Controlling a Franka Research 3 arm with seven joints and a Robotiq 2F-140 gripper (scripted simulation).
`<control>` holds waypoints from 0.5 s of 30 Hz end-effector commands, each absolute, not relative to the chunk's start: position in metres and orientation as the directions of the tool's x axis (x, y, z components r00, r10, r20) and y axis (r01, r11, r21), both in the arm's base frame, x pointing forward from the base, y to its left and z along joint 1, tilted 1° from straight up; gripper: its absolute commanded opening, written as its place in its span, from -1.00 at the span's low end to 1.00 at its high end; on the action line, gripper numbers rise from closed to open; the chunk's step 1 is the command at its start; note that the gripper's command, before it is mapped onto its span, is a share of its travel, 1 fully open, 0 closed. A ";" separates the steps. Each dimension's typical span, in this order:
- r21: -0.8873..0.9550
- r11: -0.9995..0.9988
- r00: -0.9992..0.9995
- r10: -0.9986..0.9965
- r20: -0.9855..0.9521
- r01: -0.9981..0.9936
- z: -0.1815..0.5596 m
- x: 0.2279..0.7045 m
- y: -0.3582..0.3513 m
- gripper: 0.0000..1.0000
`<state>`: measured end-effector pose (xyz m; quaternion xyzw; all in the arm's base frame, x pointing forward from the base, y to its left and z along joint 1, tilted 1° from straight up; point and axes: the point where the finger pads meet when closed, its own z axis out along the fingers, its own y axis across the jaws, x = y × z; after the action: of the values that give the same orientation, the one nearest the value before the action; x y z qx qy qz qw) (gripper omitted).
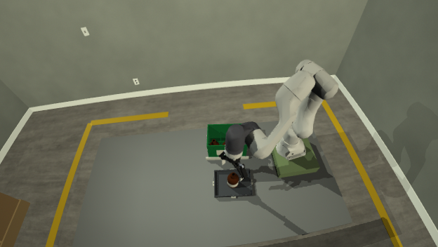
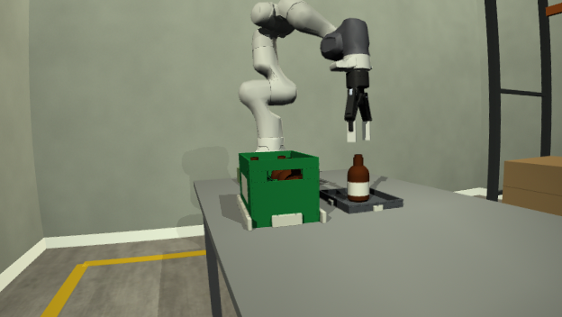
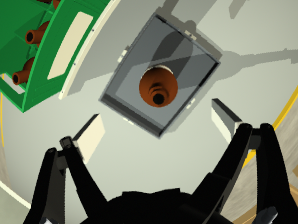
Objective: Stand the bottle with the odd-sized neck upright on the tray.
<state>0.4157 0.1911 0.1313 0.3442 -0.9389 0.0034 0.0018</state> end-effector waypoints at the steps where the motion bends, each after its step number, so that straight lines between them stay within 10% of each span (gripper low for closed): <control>1: 0.003 0.756 -0.756 -0.654 0.020 -0.654 0.140 0.411 0.190 1.00; 15: 0.003 0.756 -0.756 -0.654 0.020 -0.654 0.167 0.411 0.190 1.00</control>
<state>0.4161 0.1912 0.1631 0.3445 -0.9388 0.0033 0.0023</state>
